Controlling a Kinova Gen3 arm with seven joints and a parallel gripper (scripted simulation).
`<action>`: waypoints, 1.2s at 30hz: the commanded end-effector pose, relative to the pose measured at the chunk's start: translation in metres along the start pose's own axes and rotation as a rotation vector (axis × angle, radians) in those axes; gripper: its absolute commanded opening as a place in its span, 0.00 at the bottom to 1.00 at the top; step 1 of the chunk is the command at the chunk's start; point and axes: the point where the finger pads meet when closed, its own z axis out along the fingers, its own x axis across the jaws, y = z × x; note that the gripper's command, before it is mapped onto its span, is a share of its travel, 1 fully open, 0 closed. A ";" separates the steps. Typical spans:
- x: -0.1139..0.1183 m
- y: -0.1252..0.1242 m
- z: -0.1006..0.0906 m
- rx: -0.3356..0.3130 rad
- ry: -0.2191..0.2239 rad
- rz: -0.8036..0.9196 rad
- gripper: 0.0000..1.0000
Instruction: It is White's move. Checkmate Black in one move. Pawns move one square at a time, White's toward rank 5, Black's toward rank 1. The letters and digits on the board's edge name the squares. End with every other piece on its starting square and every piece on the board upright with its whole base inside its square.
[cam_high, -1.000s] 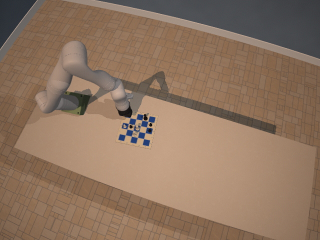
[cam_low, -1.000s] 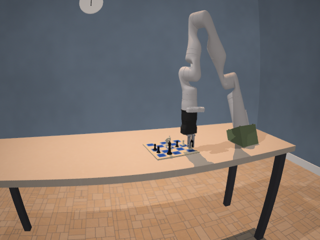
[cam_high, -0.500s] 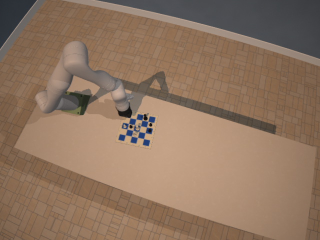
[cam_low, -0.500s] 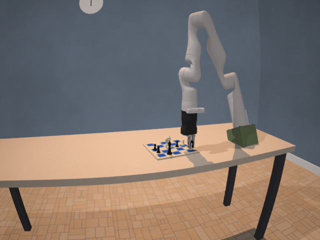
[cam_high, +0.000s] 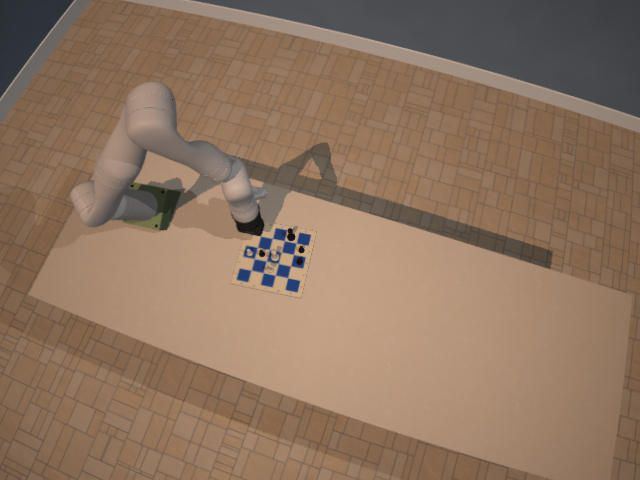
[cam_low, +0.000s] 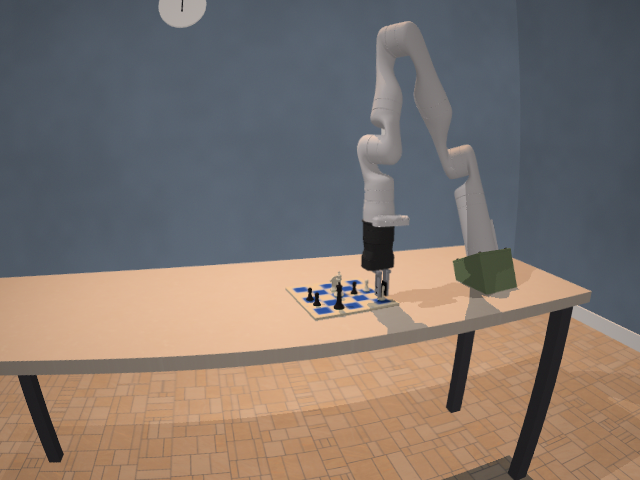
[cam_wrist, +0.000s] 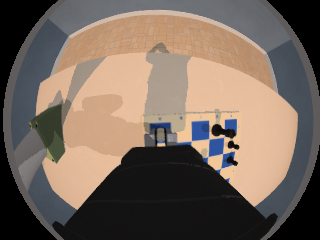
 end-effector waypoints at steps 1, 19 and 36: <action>0.000 0.000 -0.001 0.001 0.001 0.000 0.00; 0.000 0.000 0.001 0.001 0.001 0.000 0.00; 0.000 0.000 0.003 0.001 0.001 0.000 0.00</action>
